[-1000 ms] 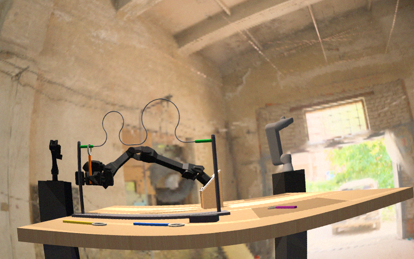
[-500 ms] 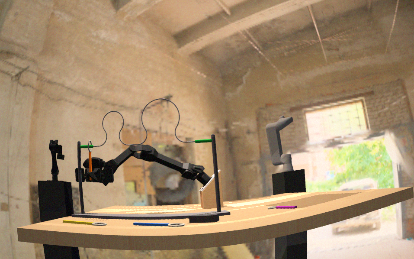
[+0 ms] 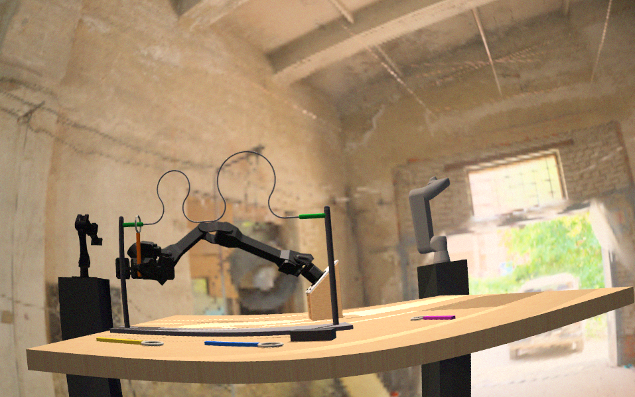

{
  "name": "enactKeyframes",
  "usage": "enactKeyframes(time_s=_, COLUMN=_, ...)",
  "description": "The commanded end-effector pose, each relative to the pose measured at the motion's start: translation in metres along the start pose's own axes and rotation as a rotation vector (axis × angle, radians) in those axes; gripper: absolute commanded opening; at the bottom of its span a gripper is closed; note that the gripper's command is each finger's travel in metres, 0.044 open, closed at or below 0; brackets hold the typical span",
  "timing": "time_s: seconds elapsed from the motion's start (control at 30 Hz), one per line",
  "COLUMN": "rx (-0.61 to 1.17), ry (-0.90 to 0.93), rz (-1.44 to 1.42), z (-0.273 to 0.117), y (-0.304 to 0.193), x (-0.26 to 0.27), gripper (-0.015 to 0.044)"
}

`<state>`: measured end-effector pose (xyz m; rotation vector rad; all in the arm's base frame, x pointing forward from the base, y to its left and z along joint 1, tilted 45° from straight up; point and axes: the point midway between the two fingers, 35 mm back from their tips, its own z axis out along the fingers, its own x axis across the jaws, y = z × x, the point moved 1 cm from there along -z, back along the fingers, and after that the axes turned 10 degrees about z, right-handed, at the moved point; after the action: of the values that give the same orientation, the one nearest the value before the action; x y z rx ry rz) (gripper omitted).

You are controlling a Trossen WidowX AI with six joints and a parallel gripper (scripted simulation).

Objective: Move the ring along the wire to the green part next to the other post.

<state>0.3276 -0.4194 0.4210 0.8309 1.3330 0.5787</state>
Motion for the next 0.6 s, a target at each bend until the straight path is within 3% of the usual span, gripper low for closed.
enactKeyframes(time_s=0.0, rx=0.004, ry=-0.004, rz=0.006, z=0.000, y=-0.001, x=0.000, gripper=-0.0150)
enactKeyframes(time_s=0.57, rx=0.262, ry=-0.048, rz=0.009, z=-0.030, y=0.003, x=0.015, gripper=-0.0150)
